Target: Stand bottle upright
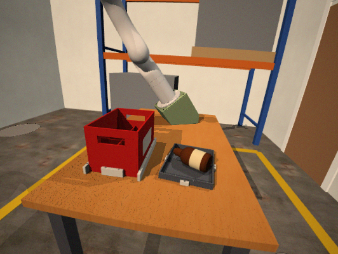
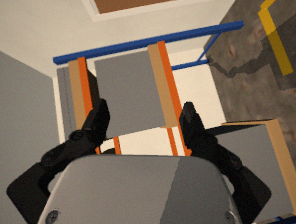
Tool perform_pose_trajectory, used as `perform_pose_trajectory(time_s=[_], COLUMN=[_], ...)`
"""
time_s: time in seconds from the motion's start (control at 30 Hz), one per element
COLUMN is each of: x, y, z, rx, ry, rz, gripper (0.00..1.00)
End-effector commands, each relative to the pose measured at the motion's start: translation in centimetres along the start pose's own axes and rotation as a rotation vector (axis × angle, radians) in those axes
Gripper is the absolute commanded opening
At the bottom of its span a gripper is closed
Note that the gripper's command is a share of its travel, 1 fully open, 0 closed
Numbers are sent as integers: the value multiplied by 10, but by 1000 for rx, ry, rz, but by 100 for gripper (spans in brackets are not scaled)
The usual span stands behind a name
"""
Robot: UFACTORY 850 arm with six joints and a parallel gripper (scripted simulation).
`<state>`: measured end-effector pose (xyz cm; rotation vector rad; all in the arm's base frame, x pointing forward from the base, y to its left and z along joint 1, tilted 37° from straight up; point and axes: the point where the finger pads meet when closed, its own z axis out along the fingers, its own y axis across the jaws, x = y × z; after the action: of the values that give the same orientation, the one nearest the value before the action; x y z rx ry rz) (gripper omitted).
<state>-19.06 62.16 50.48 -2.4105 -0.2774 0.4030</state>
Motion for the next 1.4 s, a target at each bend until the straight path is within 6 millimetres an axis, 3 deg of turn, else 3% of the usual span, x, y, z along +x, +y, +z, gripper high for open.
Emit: perform_pose_trajectory(time_s=[0.0,0.1,0.13,0.17,0.3,0.37,0.43,0.53,0.57,0.67,0.73,0.8,0.87,0.93,1.0,1.1,1.37], x=[58,101,102,128,178,178,222,244,265,291,322,337,365,365,400,421,489], y=[15,31,31,42,64,64,87,99,113,129,151,162,185,185,216,237,318], z=[11,15,15,16,16,16,14,12,9,4,-3,-7,-15,-15,-28,-37,-77], rx=[-57,-107,-107,-139,-205,-205,-269,-302,-337,-380,-435,-463,-516,-516,-589,-636,-808], ry=[74,123,123,150,198,198,235,251,266,282,299,306,316,316,324,325,308], rz=[-54,-91,-91,-112,-152,-152,-185,-200,-216,-234,-255,-265,-283,-283,-306,-320,-364], gripper=[100,100,100,100,100,100,100,100,100,100,100,100,100,100,100,100,100])
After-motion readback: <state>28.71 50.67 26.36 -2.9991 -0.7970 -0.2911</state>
